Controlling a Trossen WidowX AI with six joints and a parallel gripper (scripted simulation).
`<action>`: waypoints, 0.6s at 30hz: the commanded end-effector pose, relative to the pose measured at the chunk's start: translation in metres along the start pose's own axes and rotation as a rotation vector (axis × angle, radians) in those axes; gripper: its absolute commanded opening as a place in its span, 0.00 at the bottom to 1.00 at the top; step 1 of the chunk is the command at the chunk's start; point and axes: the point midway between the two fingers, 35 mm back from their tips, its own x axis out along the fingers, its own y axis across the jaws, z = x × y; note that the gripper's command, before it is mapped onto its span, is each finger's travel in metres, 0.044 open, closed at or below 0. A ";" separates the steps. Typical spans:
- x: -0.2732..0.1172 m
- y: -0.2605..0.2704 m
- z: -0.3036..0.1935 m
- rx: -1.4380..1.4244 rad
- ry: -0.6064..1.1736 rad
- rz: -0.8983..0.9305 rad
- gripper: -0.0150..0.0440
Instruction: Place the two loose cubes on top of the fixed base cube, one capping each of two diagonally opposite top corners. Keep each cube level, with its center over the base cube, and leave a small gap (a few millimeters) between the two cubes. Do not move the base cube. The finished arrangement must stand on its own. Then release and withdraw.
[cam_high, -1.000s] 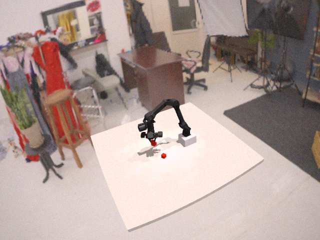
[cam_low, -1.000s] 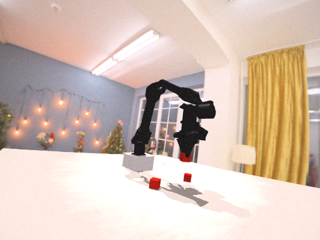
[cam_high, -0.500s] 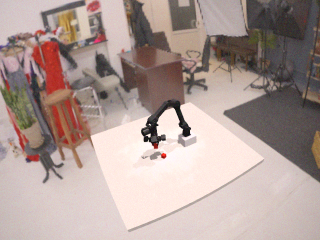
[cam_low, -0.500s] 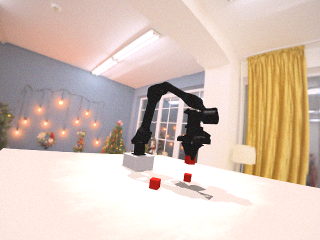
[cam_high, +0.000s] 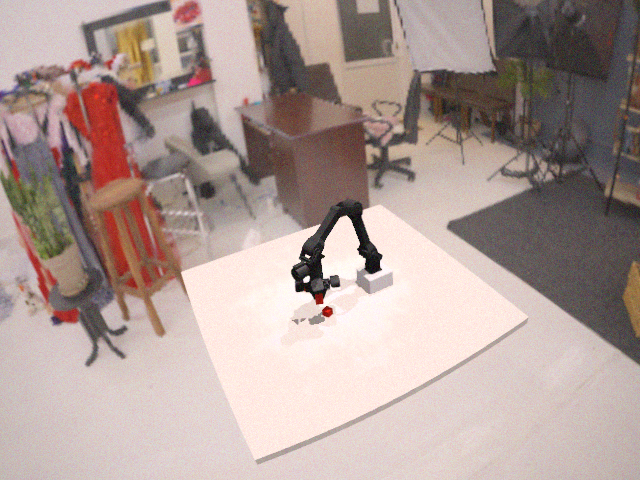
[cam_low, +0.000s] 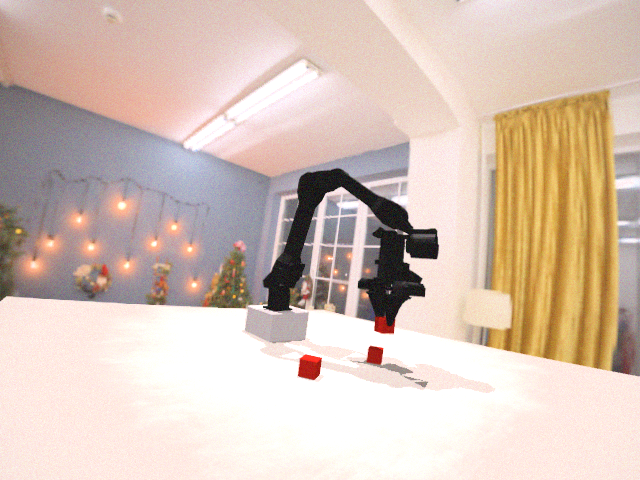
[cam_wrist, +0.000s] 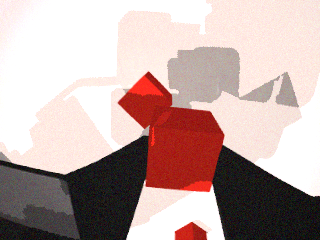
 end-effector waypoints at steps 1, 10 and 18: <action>0.006 0.010 0.007 -0.013 0.001 0.008 0.43; 0.014 0.029 0.023 -0.055 0.000 0.010 0.43; 0.014 0.030 0.023 -0.055 0.000 0.010 0.43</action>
